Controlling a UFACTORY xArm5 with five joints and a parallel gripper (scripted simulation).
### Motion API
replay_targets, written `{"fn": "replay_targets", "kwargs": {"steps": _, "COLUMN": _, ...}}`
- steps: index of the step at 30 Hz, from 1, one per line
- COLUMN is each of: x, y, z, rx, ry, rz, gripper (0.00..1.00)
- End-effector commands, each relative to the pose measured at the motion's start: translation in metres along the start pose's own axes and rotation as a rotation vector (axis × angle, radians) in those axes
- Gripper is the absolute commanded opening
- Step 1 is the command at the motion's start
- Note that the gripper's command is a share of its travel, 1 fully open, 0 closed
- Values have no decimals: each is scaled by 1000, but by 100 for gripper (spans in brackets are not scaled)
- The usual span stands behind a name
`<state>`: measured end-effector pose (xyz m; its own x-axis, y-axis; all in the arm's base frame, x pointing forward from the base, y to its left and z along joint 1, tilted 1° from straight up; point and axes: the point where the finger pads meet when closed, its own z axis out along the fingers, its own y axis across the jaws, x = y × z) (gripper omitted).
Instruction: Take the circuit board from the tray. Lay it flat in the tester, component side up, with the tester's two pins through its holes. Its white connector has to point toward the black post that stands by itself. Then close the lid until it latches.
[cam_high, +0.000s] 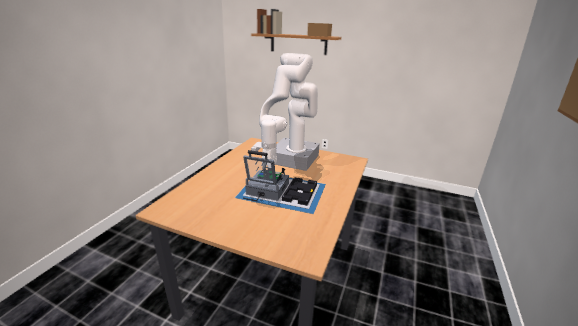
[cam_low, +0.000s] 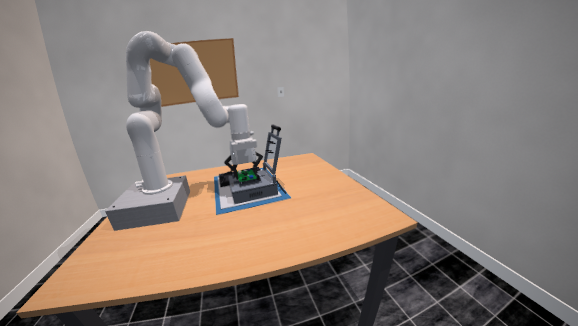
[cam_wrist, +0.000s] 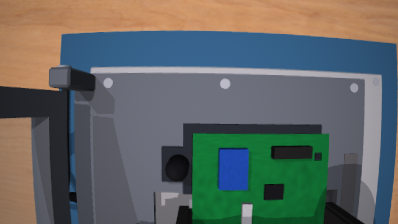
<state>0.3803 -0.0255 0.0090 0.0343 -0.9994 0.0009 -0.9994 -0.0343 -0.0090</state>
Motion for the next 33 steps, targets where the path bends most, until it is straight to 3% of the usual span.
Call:
{"fn": "replay_targets", "kwargs": {"steps": 1, "x": 0, "y": -1, "z": -1, "rx": 3, "ry": 0, "rz": 0, "gripper": 79}}
{"fn": "replay_targets", "kwargs": {"steps": 33, "x": 0, "y": -1, "z": 2, "rx": 3, "ry": 0, "rz": 0, "gripper": 79}}
